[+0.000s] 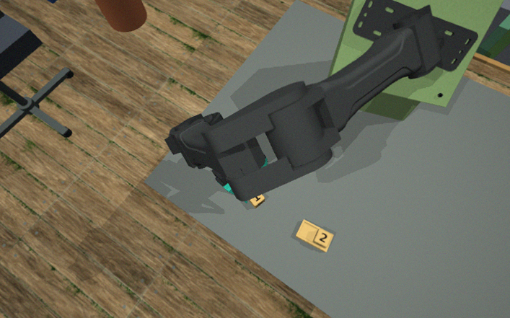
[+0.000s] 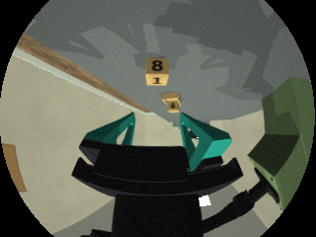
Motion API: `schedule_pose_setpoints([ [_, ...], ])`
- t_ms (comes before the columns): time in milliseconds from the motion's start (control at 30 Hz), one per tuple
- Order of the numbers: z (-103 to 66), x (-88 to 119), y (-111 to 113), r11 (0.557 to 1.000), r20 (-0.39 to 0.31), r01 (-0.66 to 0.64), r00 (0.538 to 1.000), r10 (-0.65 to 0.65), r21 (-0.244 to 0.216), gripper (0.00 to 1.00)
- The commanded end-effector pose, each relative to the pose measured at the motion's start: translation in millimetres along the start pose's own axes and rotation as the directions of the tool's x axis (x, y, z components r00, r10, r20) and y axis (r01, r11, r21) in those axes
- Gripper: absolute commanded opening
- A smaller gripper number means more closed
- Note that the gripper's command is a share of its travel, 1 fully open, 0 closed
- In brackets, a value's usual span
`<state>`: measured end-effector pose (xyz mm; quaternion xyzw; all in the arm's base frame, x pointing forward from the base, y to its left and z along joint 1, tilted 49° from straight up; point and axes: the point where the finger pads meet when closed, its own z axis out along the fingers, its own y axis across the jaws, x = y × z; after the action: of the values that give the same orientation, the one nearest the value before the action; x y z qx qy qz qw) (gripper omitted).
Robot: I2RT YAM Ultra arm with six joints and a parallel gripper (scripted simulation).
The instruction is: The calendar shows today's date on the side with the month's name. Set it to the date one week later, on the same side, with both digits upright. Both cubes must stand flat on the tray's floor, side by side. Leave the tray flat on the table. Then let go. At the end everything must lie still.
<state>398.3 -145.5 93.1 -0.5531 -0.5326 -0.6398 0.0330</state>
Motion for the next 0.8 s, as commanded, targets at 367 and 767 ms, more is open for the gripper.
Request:
schedule_pose_setpoints([
  [367, -3.6, 1.7, -2.7, 1.000, 0.120, 0.003, 0.993, -0.006, 0.026, 0.66],
  [767, -5.0, 3.3, 2.1, 1.000, 0.258, 0.003, 0.966, -0.002, -0.005, 0.66],
])
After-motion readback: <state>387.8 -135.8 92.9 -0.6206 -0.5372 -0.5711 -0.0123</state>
